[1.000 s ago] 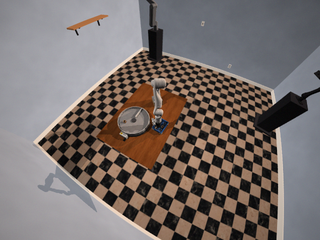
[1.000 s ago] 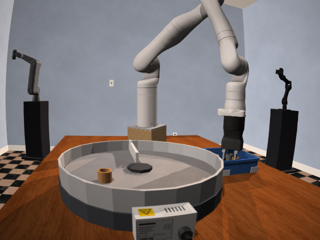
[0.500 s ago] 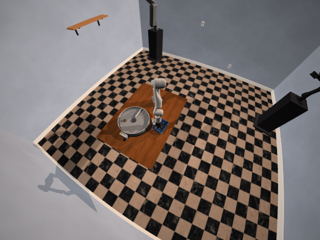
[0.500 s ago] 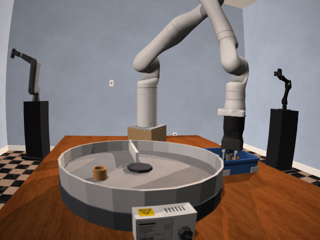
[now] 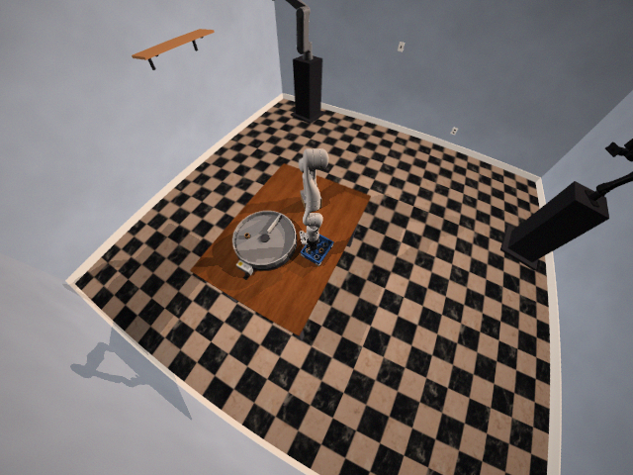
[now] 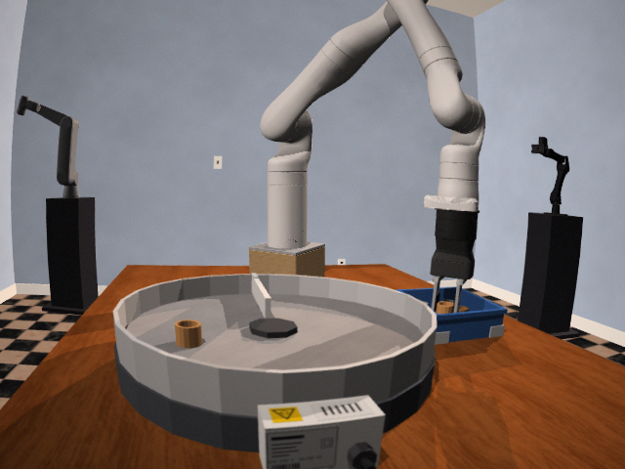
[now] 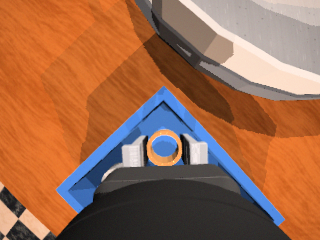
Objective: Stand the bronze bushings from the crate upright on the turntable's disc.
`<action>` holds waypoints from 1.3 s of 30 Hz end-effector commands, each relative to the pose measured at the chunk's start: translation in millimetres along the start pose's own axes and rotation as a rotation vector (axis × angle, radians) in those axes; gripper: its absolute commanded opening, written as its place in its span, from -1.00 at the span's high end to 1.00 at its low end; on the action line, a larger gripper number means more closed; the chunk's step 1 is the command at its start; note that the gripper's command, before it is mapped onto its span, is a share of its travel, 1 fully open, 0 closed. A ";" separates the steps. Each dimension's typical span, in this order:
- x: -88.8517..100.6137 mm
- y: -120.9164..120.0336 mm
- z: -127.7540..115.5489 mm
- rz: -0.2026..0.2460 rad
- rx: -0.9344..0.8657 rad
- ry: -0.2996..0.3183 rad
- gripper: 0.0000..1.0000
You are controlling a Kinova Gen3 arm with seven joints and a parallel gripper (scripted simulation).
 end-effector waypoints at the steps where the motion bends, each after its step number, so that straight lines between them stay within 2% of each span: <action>1: 12.3 -5.0 -0.6 0.016 0.003 0.002 1.00; 15: 74.1 -4.1 -0.7 0.016 0.003 0.002 1.00; 25: 87.8 -3.8 -0.8 0.016 0.003 0.002 1.00; 39: 88.6 -3.8 -0.8 0.016 0.003 0.002 1.00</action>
Point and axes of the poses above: the point where the finger pads meet when closed, its own x axis back along the fingers, its own y axis across the jaws, z = x × y, the point moved 4 cm from there along x, back along the fingers, and after that the axes turned 1 degree about x, right-handed, at the moved point
